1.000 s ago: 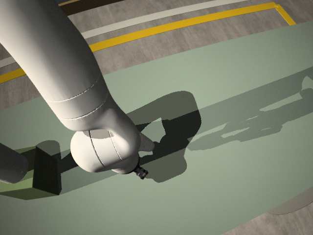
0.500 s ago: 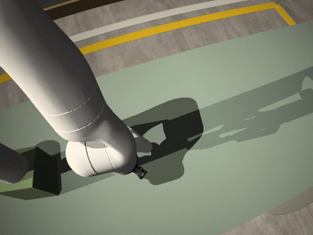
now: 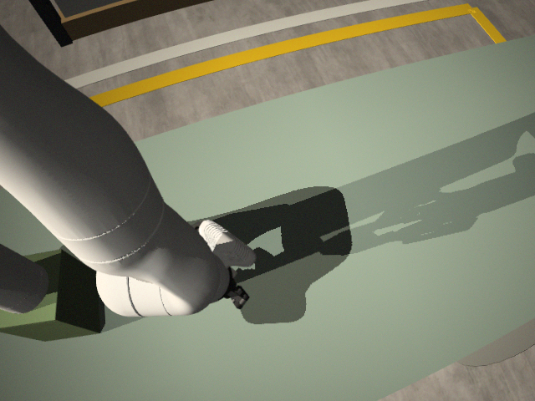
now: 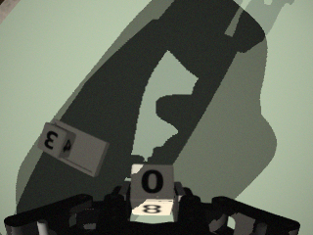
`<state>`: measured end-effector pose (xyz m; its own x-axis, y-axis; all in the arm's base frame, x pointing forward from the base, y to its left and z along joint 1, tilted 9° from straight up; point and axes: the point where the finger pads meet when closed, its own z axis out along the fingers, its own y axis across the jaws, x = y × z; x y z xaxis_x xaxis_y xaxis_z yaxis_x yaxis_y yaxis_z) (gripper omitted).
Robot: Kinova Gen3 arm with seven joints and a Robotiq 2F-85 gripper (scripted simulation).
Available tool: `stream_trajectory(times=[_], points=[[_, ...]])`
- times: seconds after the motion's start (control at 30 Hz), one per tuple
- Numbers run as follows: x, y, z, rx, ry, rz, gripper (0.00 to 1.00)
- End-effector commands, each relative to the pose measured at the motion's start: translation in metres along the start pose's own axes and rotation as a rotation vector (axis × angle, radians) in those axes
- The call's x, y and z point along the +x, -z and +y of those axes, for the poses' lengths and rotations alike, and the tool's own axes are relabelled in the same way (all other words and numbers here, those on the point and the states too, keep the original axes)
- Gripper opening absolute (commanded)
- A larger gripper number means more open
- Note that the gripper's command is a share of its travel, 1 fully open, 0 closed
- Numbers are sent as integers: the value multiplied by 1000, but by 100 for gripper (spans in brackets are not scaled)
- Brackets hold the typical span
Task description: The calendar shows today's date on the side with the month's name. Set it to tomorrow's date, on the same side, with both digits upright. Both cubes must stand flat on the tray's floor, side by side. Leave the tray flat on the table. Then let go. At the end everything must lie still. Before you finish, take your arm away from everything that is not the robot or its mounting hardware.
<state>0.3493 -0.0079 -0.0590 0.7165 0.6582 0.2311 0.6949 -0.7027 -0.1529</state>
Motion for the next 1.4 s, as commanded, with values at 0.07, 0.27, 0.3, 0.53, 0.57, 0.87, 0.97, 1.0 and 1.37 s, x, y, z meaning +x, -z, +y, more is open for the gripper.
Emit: stream_trajectory(times=[0.07, 0.27, 0.3, 0.53, 0.57, 0.87, 0.97, 1.0, 1.37], points=[[-3, 0, 0, 2, -12, 29, 28], [-4, 1, 1, -3, -11, 64, 28], [-3, 1, 1, -2, -10, 70, 28], [-5, 1, 3, -13, -7, 86, 28], [-5, 2, 3, -15, -7, 90, 28], [-5, 4, 6, -27, -6, 120, 28], [-5, 4, 7, -31, -5, 126, 28], [-5, 4, 7, -32, -5, 128, 28], [-4, 5, 9, -37, -4, 135, 28]])
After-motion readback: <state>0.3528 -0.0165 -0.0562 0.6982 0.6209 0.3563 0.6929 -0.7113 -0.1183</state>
